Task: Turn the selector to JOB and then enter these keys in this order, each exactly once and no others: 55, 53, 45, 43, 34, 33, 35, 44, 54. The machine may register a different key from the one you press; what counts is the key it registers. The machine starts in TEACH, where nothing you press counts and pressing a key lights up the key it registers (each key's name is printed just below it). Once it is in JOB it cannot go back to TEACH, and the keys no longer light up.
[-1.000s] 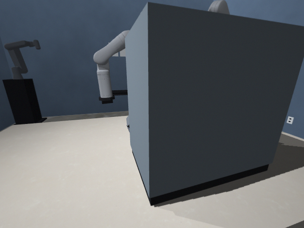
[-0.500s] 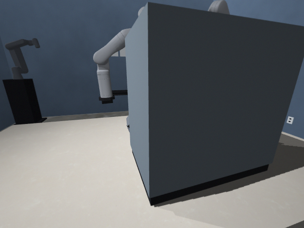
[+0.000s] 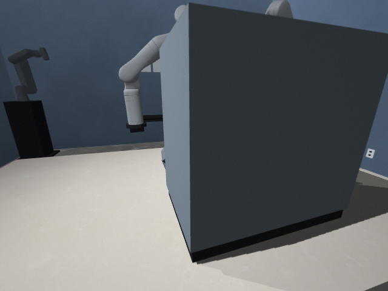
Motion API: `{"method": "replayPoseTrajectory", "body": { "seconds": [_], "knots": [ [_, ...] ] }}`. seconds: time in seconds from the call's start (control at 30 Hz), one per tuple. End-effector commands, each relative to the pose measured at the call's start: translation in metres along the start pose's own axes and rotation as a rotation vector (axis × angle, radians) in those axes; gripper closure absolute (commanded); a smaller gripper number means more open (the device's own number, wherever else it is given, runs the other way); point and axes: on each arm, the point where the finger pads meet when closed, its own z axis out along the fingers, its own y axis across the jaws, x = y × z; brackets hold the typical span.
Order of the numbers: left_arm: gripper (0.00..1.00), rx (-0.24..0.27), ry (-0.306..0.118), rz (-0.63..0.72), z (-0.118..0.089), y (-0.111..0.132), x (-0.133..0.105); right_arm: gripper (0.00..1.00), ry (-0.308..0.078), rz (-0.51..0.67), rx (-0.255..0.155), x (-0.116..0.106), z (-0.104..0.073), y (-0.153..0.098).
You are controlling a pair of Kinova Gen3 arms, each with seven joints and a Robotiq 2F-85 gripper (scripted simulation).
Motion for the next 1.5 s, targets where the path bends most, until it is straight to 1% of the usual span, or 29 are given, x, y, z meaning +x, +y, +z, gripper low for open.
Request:
{"method": "replayPoseTrajectory", "body": {
  "seconds": [0.0,0.2,0.27,0.5,0.97,1.33,1.47],
  "knots": [
    [0.002,0.0,-0.002,0.0,-0.001,0.0,0.0,0.903,-0.002,-0.112,-0.005,-0.003,-0.001,0.0],
    [0.002,0.0,-0.002,0.0,-0.001,0.0,0.0,0.903,-0.003,-0.23,-0.005,-0.005,-0.001,0.001],
    [0.002,0.0,-0.002,0.0,-0.001,0.0,0.0,0.903,-0.003,-0.23,-0.005,-0.005,-0.001,0.001],
    [0.002,0.0,-0.002,0.0,-0.001,0.0,0.0,0.903,-0.003,-0.292,-0.005,-0.007,-0.001,0.001],
    [0.002,0.0,-0.002,0.0,-0.001,0.0,0.0,0.903,-0.003,-0.302,-0.005,-0.007,0.001,0.001],
    [0.002,0.0,-0.002,0.0,-0.001,0.0,0.0,0.903,-0.003,-0.302,-0.005,-0.007,0.017,0.001],
    [0.002,0.0,-0.002,0.0,-0.001,0.0,0.0,0.903,-0.003,-0.302,-0.005,-0.007,0.019,0.001]
  ]
}}
